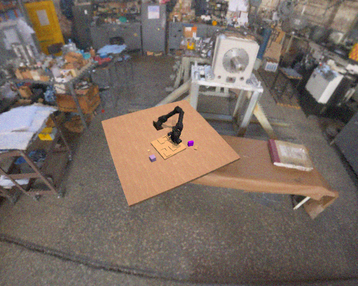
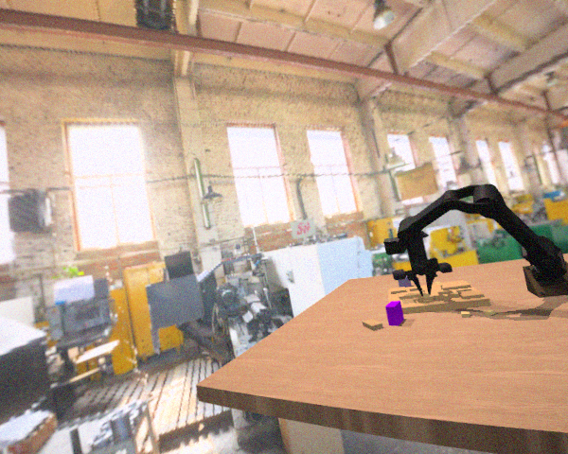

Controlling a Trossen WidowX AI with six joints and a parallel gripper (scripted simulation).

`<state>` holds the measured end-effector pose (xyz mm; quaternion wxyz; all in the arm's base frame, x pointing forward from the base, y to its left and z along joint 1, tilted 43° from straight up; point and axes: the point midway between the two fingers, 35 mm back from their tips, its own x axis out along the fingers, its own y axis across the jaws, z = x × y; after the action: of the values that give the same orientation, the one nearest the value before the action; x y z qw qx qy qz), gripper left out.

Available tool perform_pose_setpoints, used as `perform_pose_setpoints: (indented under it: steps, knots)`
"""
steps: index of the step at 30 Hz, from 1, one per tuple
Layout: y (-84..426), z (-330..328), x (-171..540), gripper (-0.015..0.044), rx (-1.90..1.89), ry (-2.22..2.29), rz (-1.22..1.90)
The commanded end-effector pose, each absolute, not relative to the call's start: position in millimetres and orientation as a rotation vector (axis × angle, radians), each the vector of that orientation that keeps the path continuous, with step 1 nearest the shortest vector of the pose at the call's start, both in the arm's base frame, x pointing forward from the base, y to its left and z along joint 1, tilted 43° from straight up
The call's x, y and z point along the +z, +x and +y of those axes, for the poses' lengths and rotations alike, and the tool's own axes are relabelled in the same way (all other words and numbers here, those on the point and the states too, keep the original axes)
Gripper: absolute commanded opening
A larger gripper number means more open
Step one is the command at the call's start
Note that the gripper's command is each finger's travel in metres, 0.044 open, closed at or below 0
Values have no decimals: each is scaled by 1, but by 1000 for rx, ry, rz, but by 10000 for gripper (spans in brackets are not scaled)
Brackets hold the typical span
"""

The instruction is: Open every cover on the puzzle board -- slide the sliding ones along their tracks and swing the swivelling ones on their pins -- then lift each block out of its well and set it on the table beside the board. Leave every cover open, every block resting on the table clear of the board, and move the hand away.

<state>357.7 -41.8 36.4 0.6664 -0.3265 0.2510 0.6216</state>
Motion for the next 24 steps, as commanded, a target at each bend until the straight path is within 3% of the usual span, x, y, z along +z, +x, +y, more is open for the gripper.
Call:
perform_pose_setpoints:
  steps: [1, 24]
  knots:
    - [357, -47, 42, 80, 1401, -745, 568]
    - [353, -71, 67, 80, 1400, -743, 569]
